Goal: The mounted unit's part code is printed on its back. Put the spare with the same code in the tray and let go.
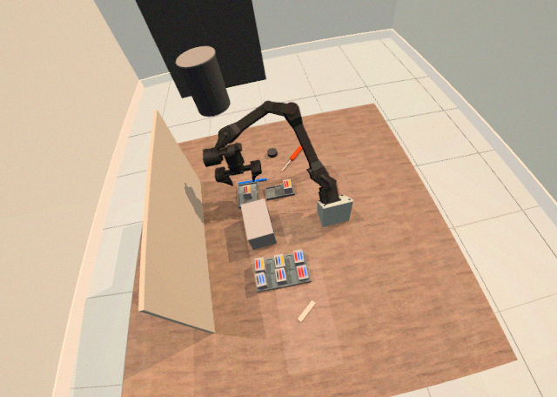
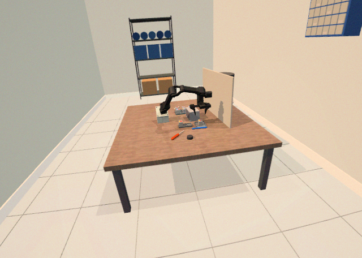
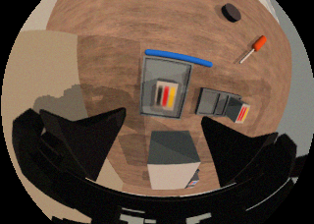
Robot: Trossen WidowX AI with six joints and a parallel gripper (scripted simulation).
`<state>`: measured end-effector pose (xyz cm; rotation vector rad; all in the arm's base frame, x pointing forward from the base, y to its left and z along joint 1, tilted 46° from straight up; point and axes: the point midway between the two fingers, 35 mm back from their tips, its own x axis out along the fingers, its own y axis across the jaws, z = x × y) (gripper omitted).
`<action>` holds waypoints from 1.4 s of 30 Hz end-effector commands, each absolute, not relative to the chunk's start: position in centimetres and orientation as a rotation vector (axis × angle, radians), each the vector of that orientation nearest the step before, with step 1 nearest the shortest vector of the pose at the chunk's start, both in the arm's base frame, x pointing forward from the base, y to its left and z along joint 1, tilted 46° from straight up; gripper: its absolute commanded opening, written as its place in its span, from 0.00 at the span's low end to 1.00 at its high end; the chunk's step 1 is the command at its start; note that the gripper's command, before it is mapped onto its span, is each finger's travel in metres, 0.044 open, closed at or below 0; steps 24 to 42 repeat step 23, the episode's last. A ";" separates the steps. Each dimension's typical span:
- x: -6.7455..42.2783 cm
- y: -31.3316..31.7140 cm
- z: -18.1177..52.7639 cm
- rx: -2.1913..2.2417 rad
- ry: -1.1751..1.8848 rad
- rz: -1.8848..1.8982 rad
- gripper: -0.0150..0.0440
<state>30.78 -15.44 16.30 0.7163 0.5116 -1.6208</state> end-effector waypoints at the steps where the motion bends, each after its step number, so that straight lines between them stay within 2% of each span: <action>1: 30.6 -13.7 18.7 0.718 0.491 -1.623 1.00; 42: 30.9 -13.6 18.3 0.721 0.497 -1.604 1.00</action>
